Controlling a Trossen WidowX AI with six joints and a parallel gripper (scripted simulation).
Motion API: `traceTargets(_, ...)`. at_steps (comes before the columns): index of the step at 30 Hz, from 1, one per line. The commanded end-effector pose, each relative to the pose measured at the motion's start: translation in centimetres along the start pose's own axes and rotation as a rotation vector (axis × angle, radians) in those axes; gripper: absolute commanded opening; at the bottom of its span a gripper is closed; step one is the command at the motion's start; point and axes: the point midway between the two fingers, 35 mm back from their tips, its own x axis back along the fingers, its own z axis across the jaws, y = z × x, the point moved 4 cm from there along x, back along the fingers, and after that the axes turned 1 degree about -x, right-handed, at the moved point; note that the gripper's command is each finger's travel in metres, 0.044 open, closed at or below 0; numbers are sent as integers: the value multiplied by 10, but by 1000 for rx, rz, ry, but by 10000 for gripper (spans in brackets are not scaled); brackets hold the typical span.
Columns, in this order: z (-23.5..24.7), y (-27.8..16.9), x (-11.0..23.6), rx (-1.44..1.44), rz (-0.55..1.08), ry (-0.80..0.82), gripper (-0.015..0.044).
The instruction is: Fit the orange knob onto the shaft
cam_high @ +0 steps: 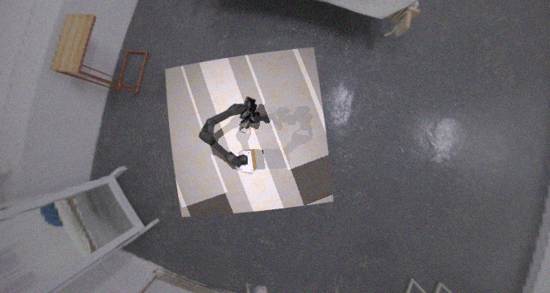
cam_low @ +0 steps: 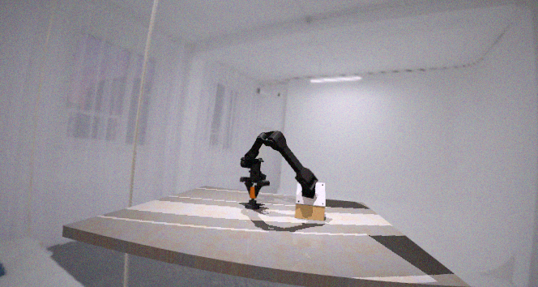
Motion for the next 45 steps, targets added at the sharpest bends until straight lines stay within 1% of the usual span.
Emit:
traceTargets(1,2,-1,5,-20,1,4,0)
traceTargets(7,4,-1,6,-74,1,4,0)
traceTargets(16,3,0,2,-74,1,4,0)
traceTargets(29,2,-2,6,-74,1,4,0)
traceTargets(45,1,0,2,-74,1,4,0)
